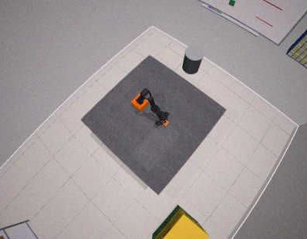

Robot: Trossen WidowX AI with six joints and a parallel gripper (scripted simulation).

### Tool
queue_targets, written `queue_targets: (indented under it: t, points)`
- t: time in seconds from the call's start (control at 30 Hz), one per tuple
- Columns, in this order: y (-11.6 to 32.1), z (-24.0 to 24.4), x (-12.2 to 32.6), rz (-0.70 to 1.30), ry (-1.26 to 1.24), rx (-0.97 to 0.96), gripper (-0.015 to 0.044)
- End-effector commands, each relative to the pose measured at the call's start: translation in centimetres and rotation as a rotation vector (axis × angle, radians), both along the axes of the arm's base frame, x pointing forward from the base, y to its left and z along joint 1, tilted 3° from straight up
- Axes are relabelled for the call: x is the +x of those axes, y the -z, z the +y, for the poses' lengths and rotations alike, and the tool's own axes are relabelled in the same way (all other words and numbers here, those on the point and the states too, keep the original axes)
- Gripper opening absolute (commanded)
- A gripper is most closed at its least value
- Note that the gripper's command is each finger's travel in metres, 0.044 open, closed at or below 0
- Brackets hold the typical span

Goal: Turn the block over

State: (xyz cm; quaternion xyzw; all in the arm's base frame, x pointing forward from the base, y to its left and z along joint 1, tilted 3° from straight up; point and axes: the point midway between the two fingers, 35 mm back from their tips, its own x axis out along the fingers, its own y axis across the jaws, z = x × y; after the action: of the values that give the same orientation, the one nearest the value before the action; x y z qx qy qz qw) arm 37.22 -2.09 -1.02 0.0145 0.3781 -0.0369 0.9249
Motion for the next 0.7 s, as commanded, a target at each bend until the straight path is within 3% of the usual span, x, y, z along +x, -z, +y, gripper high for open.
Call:
queue_targets:
  t: [0.0,0.67]
  points:
    - [0.9,0.0,0.1,-0.05,-0.001,-0.009,0.0]
    - [1.6,0.0,-0.9,-0.314,0.0,-0.029,0.0]
